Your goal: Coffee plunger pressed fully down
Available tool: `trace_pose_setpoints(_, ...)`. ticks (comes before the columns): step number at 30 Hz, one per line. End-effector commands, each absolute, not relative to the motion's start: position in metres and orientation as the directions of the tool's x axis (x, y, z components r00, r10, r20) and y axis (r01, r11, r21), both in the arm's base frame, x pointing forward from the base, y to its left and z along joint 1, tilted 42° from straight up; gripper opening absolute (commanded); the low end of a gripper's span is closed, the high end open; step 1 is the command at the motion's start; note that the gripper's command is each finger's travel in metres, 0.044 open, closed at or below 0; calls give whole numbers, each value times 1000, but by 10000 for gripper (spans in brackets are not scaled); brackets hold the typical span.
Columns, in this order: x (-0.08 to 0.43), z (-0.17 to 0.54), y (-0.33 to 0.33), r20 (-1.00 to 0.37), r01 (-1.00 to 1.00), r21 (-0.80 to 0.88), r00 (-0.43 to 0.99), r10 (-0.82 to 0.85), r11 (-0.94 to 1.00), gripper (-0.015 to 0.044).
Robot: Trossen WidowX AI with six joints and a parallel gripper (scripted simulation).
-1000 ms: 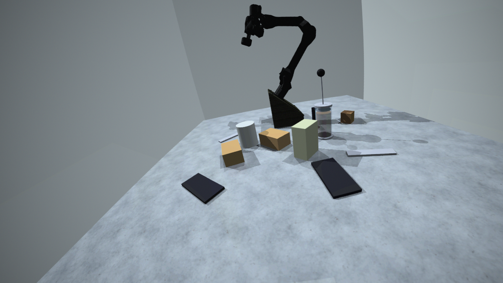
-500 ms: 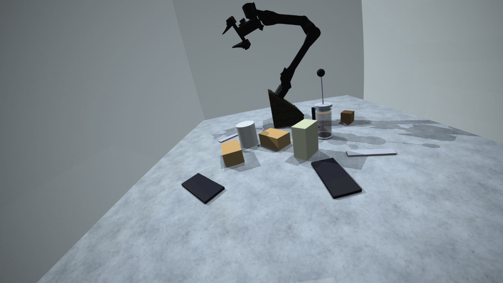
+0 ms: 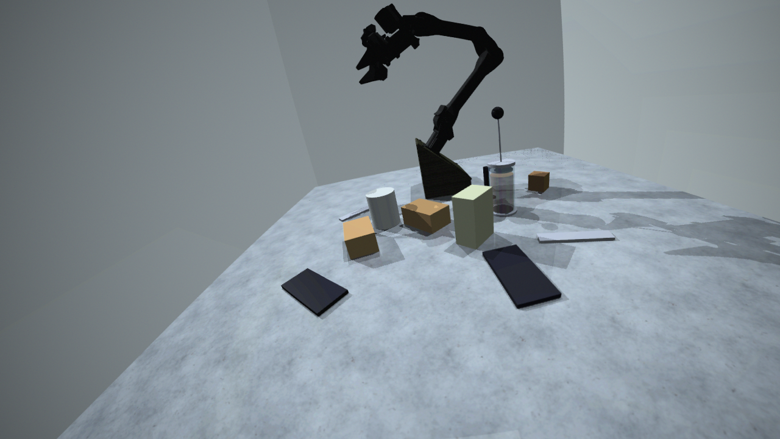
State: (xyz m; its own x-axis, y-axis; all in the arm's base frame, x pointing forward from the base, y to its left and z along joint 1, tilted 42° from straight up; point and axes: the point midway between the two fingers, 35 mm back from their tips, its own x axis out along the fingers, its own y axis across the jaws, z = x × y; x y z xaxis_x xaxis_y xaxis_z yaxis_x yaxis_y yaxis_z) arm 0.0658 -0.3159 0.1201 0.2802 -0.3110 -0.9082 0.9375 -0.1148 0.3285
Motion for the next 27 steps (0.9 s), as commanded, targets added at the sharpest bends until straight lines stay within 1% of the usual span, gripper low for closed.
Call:
trace_pose_setpoints(1, 122, 122, -258, -863, 843, 460, 499, -85, 277, 440)
trace_pose_setpoints(6, 154, 134, -207, -772, 635, 584, 626, 106, 505, 440)
trace_pose_setpoints(12, 183, 158, -149, -607, 290, 693, 729, 317, 660, 440)
trace_pose_setpoints(17, 199, 186, -104, -422, -22, 721, 779, 464, 692, 440)
trace_pose_setpoints(22, 213, 218, -68, -202, -313, 672, 794, 573, 671, 440)
trace_pose_setpoints(25, 218, 232, -56, -107, -410, 631, 795, 597, 659, 440)
trace_pose_setpoints(27, 218, 233, -55, -101, -417, 626, 795, 599, 659, 440)
